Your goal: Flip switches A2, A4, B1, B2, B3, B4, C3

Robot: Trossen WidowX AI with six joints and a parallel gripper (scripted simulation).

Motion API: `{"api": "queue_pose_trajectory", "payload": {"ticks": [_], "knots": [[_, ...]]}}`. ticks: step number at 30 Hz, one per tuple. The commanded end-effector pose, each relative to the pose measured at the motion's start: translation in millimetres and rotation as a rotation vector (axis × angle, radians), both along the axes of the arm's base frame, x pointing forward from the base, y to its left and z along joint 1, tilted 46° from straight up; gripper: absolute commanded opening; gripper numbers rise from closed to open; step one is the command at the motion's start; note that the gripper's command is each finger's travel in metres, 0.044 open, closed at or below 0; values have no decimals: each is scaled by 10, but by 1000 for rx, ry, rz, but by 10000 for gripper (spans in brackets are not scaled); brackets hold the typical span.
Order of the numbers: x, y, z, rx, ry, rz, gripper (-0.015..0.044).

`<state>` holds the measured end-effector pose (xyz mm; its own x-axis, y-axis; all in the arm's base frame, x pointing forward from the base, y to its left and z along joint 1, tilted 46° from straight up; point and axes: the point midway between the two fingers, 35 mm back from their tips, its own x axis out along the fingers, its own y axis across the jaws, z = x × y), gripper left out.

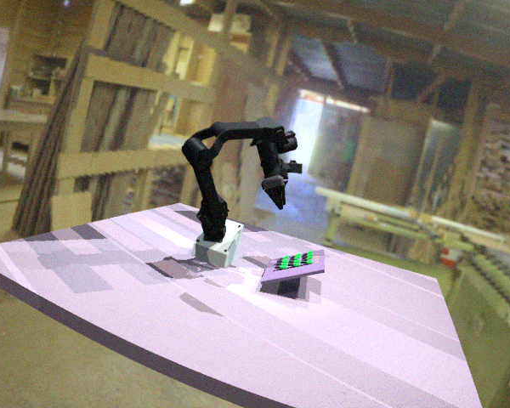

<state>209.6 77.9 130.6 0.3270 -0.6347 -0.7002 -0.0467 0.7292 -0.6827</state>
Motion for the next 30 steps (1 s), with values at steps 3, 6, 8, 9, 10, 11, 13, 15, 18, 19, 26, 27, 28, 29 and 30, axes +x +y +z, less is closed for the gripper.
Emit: {"api": "queue_pose_trajectory", "payload": {"ticks": [3,6,8,9,10,11,13,15,18,19,26,27,28,29,30], "knots": [[153,-68,-146,-2,12,-13,321],[458,-234,-439,-7,27,-25,242],[654,-345,-620,-11,26,-20,190],[729,-394,-690,-13,25,-17,164],[774,-426,-731,-16,24,-16,137],[788,-438,-745,-16,24,-15,111],[788,-438,-745,-16,24,-15,59],[829,-508,-823,-17,30,-21,6],[903,-666,-984,-19,41,-33,0],[903,-666,-984,-19,41,-33,0],[932,-732,-1052,-19,41,-33,0],[932,-732,-1052,-19,41,-33,0],[933,-734,-1053,-19,41,-33,0],[934,-737,-1057,-19,41,-33,0],[937,-742,-1062,-19,41,-33,0]]}}
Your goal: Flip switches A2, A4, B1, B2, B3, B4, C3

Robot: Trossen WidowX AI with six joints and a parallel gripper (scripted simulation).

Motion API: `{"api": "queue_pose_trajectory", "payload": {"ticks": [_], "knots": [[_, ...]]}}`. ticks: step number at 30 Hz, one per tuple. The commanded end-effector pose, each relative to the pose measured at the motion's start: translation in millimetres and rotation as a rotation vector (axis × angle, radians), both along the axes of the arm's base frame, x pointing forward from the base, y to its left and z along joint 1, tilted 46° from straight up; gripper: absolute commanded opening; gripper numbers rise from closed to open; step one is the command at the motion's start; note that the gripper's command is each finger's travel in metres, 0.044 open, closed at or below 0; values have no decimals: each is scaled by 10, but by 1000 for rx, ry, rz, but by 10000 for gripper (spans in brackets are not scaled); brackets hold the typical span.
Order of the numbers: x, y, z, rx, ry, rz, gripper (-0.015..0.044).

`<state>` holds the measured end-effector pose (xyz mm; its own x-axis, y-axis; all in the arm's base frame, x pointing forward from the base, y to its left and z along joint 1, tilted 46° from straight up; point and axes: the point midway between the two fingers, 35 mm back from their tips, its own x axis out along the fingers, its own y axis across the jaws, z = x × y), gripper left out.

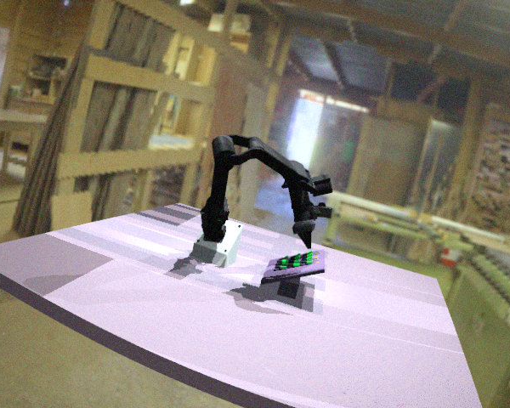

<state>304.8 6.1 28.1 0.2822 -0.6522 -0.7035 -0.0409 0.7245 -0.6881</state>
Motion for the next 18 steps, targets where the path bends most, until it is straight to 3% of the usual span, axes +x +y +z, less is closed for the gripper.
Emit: {"api": "queue_pose_trajectory", "payload": {"ticks": [1,18], "knots": [[-13,-30,-44,-10,11,3,0],[24,-106,-124,-10,11,3,0]]}}
